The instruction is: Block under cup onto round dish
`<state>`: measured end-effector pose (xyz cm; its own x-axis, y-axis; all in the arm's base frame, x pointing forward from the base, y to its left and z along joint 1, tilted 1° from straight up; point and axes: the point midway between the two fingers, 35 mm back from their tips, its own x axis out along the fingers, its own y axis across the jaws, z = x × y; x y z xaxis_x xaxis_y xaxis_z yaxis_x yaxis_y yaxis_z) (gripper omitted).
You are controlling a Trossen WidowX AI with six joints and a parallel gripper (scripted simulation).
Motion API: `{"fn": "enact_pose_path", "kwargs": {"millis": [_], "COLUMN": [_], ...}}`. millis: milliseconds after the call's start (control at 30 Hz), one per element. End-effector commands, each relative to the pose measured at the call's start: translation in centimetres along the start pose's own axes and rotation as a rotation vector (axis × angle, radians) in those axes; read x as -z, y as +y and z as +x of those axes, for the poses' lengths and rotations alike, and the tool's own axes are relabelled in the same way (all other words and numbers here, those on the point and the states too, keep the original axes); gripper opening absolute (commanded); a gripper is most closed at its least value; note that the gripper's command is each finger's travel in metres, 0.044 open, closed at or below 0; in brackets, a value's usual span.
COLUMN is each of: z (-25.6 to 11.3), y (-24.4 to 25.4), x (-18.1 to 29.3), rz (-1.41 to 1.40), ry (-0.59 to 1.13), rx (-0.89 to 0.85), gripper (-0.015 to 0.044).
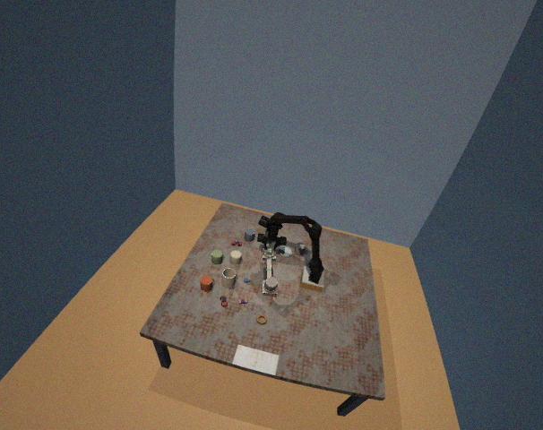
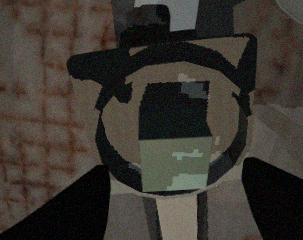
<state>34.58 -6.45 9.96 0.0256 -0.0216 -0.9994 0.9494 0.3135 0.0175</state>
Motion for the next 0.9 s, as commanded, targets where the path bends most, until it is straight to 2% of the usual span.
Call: {"fn": "enact_pose_path", "kwargs": {"millis": [0,533,700,867], "z": [0.8,3.2,3.2,3.2], "y": [0.0,0.0,0.0,0.0], "x": [0.1,0.1,0.1,0.1], "rz": [0.005,0.005,0.005,0.005], "ry": [0.005,0.005,0.005,0.005], "rx": [-0.001,0.0,0.0,0.0], "gripper": [0.026,0.026,0.0129,0.0095]}}
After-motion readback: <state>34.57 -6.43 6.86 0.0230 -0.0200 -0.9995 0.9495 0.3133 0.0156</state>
